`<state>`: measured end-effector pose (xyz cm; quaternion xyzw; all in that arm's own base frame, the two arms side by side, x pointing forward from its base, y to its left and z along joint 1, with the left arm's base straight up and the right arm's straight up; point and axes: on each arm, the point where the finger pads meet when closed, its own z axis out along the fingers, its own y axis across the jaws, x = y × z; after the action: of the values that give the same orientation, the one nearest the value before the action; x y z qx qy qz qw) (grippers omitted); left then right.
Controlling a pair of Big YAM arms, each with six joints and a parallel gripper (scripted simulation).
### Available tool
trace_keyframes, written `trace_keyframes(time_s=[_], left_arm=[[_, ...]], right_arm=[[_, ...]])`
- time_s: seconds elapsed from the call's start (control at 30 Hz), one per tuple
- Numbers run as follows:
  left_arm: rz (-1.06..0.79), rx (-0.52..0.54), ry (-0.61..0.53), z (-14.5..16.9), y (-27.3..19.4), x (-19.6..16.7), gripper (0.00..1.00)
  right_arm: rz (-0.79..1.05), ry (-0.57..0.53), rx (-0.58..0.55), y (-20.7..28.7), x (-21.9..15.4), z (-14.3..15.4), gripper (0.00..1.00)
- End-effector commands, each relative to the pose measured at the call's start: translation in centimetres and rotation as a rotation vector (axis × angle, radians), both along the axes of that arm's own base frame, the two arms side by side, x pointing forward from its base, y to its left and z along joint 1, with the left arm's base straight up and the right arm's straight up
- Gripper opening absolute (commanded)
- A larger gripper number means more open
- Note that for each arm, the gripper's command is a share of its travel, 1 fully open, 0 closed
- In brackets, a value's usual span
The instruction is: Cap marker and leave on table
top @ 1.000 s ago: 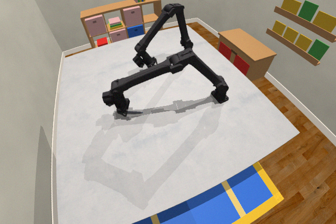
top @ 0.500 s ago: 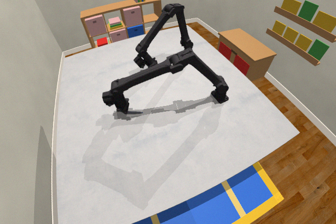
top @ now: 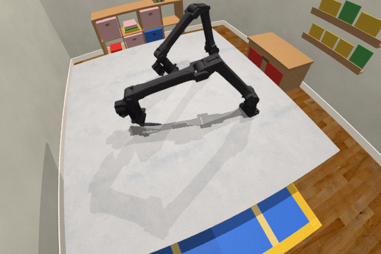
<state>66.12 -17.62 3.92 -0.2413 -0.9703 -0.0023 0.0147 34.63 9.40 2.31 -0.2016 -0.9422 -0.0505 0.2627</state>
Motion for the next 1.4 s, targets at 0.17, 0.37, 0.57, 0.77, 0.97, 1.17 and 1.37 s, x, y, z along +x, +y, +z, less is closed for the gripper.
trace_keyframes(time_s=[0.17, 0.37, 0.57, 0.77, 0.97, 1.17, 1.37], left_arm=[[0.106, -0.021, -0.057, 3.5, 0.2, 0.2, 0.11], [0.239, -0.021, -0.059, 4.0, 1.3, -2.3, 0.11], [0.334, -0.020, -0.061, 4.4, 1.7, -4.4, 0.11], [0.493, -0.020, -0.061, 4.9, 2.9, -7.7, 0.11], [0.650, -0.017, -0.061, 5.4, 3.7, -11.3, 0.11], [0.764, -0.016, -0.060, 5.7, 4.6, -13.7, 0.11], [0.937, -0.015, -0.059, 6.2, 5.8, -17.5, 0.11]], right_arm=[[-0.062, -0.093, 0.011, 4.3, 0.2, 5.7, 0.12], [-0.165, -0.169, 0.062, 5.9, -1.0, 5.7, 0.12], [-0.231, -0.232, 0.106, 7.2, -1.3, 6.2, 0.12], [-0.322, -0.319, 0.170, 8.9, -1.8, 6.8, 0.12], [-0.404, -0.399, 0.228, 10.5, -2.4, 7.4, 0.12], [-0.457, -0.450, 0.264, 11.5, -2.7, 7.7, 0.12], [-0.531, -0.522, 0.321, 12.9, -3.3, 8.3, 0.12]])
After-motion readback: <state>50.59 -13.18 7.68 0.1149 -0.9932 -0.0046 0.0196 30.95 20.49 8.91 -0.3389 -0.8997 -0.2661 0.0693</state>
